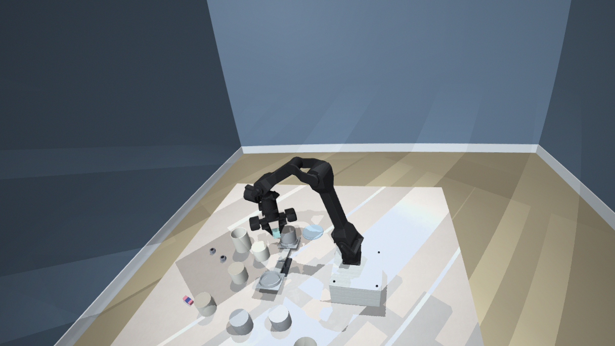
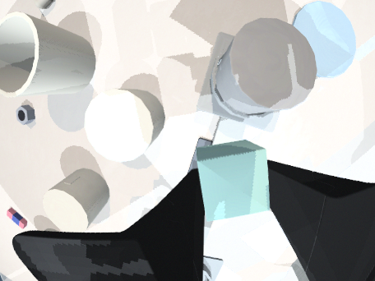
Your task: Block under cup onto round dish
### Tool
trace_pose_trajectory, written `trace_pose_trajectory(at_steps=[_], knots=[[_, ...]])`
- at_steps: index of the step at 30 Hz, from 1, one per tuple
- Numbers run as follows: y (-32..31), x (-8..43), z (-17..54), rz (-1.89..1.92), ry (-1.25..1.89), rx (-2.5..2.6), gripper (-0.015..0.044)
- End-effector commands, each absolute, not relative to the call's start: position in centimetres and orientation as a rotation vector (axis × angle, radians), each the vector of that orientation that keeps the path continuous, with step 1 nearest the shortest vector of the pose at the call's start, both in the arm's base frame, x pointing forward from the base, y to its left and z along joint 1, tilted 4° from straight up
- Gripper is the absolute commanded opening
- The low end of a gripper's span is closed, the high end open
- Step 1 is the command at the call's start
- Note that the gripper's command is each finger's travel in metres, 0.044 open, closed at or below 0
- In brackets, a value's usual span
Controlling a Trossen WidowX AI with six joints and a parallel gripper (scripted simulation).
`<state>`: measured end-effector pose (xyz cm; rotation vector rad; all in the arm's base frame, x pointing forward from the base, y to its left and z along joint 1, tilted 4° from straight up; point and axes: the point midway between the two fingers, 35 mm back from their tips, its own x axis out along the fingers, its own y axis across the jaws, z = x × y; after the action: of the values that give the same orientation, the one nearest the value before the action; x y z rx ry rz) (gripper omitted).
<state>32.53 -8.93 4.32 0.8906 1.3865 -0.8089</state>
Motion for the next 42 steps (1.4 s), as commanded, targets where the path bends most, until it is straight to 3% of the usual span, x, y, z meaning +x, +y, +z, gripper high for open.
trace_pose_trajectory(at_steps=[1,28,42], knots=[[-10.5,32.0,3.7,-0.806,1.39,0.876,0.0],[-23.5,23.8,-1.1,-0.854,1.41,0.88,0.0],[-24.9,21.7,-4.5,-0.848,1.43,0.889,0.0]])
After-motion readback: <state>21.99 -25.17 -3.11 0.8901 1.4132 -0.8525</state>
